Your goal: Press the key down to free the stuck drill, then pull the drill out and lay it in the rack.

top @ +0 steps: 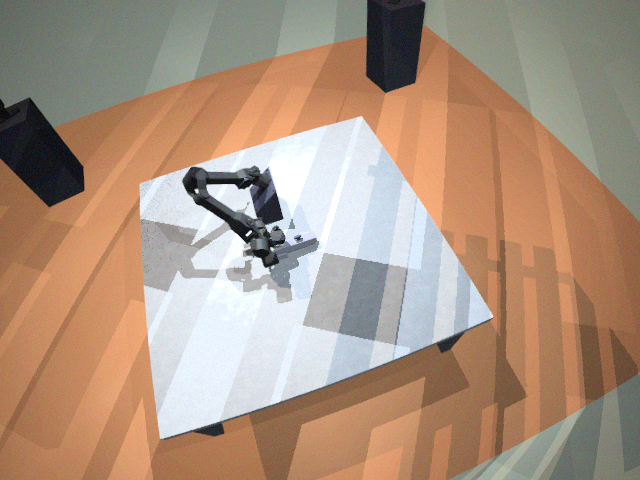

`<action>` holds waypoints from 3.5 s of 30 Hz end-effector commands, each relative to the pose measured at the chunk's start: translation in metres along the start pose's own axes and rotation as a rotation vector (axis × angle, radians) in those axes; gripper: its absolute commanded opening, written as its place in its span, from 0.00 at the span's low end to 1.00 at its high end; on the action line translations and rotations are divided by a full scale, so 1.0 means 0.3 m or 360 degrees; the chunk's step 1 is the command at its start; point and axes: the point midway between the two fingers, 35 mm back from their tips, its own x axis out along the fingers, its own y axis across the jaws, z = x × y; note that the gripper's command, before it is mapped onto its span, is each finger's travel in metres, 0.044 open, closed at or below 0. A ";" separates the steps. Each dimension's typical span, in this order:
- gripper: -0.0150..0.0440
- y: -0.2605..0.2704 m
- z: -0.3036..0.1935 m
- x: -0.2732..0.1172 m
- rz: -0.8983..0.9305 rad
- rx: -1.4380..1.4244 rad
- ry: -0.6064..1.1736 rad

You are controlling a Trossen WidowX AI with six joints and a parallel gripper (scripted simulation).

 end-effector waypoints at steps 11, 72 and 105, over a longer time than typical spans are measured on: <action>0.27 -0.001 -0.001 -0.001 -0.0002 0.0002 0.0000; 1.00 0.000 -0.122 -0.003 0.0004 -0.0011 0.0002; 0.87 0.000 -0.085 0.008 0.0000 -0.0014 0.0000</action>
